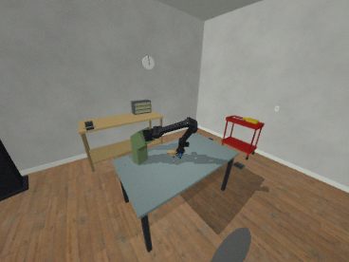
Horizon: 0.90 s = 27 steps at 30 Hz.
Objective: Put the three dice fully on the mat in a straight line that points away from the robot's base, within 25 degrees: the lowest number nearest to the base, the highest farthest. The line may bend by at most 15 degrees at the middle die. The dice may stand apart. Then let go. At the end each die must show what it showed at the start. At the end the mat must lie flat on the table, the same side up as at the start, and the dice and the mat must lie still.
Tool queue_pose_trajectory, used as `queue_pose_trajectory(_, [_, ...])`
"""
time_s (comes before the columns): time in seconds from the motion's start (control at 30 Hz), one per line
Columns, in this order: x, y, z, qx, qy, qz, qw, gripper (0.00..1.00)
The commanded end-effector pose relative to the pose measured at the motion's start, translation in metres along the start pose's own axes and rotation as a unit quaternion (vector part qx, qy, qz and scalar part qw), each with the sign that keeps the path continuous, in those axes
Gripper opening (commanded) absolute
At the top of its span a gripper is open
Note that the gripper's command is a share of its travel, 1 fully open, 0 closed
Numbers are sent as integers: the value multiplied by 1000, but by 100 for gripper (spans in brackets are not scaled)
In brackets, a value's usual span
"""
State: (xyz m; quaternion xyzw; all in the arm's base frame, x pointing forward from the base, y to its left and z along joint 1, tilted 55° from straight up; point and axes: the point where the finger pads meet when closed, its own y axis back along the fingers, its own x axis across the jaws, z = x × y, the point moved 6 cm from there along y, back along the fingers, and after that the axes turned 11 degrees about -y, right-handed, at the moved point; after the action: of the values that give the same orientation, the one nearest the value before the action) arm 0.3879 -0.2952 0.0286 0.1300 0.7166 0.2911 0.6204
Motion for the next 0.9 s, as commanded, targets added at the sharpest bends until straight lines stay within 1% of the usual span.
queue_pose_trajectory(0.0, [-11, -2, -3, 2, -3, -2, 1000, 30])
queue_pose_trajectory(0.87, [-12, -1, -3, 2, -4, -3, 1000, 30])
